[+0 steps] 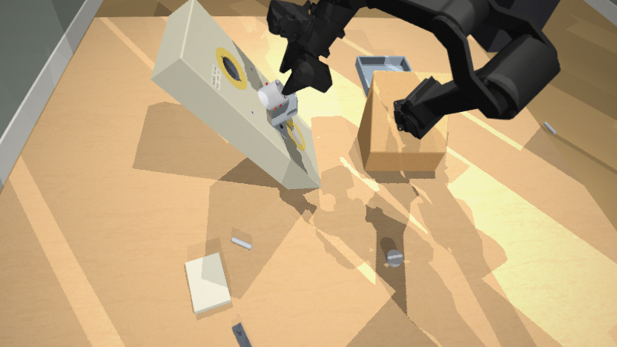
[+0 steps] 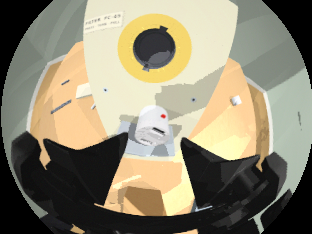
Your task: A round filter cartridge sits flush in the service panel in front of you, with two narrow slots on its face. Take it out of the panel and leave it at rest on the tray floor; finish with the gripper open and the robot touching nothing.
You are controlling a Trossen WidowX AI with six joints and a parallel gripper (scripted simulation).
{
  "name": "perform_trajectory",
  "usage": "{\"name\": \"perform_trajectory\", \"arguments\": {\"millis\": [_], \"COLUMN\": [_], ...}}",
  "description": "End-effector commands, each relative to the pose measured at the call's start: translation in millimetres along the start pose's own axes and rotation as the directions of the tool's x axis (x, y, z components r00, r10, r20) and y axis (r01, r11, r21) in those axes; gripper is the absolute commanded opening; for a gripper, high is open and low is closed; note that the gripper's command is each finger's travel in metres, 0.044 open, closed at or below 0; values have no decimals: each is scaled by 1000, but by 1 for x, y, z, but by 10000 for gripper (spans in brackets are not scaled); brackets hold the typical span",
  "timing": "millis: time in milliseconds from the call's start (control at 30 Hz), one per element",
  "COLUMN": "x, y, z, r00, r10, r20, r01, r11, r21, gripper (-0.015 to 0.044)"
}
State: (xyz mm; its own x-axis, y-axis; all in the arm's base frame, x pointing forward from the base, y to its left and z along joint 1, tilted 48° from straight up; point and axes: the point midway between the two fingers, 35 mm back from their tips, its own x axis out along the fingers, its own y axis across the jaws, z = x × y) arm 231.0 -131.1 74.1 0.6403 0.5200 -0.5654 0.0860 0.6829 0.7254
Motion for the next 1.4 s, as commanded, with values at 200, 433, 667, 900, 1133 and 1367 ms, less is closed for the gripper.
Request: {"name": "perform_trajectory", "arguments": {"millis": [200,433,667,900,1133,1367], "x": [17,28,26,26,24,16], "y": [1,3,2,2,2,2], "z": [-2,-2,-1,-1,4,22], "r00": [1000,1000,1000,1000,1000,1000], "r10": [6,9,4,4,4,6], "r20": [0,1,0,0,0,1], "r01": [-6,-9,-4,-4,-4,-6], "r11": [1000,1000,1000,1000,1000,1000], "r21": [7,6,-1,-1,0,3], "gripper": [305,305,239,192,28,0]}}
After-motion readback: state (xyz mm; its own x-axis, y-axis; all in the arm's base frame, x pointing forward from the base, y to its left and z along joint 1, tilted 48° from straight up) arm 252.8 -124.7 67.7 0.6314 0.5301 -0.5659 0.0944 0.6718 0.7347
